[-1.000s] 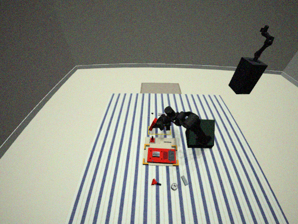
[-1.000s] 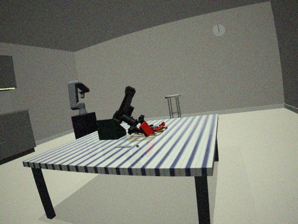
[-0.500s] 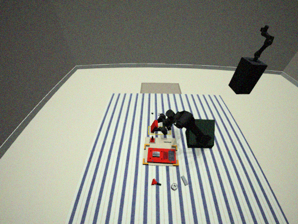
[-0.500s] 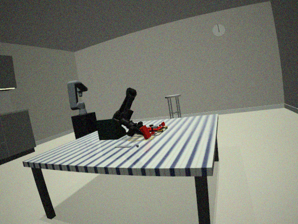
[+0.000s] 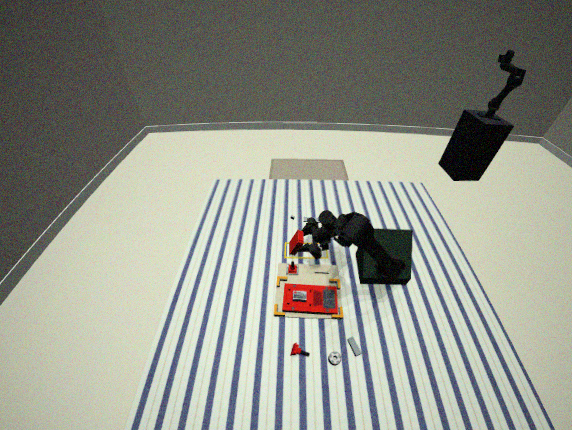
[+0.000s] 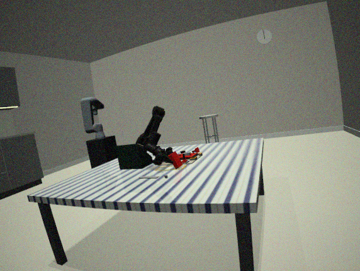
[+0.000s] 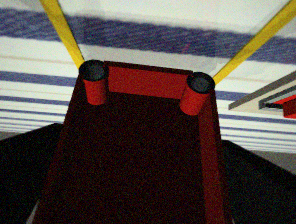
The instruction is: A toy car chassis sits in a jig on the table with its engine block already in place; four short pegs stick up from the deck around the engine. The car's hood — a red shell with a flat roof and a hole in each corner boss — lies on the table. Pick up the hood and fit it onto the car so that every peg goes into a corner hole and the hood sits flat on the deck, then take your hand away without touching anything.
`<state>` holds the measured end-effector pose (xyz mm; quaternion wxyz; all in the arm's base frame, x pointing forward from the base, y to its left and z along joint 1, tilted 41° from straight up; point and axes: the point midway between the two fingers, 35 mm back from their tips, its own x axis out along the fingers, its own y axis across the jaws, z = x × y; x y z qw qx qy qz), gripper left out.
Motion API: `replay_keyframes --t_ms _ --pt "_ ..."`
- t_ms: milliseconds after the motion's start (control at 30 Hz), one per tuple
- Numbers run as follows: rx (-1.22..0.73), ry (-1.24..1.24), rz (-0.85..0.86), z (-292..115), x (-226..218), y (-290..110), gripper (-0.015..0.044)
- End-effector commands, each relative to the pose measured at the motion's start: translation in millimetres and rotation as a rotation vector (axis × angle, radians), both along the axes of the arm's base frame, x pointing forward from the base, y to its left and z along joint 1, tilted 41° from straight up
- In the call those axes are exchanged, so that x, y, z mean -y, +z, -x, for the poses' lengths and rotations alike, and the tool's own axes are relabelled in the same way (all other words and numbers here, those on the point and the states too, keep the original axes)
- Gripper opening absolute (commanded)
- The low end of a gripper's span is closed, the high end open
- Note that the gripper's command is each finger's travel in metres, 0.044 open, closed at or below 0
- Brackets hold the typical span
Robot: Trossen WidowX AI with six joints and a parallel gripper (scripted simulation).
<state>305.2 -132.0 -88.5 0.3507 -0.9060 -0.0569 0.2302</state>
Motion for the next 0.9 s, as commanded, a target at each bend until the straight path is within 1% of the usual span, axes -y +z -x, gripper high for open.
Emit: replay_keyframes --t_ms 0,167,267,333,433,867 --pt "0.0 0.003 0.002 0 -1 0 0.0315" --pt "0.0 0.003 0.002 0 -1 0 0.044" --pt "-0.005 -0.003 -0.013 0 -1 0 0.044" --pt "-0.029 -0.033 -0.082 1 1 0 0.044" --pt "-0.1 -0.123 -0.288 3 5 0 0.044" --pt "-0.462 -0.63 -1.389 19 22 6 0.044"
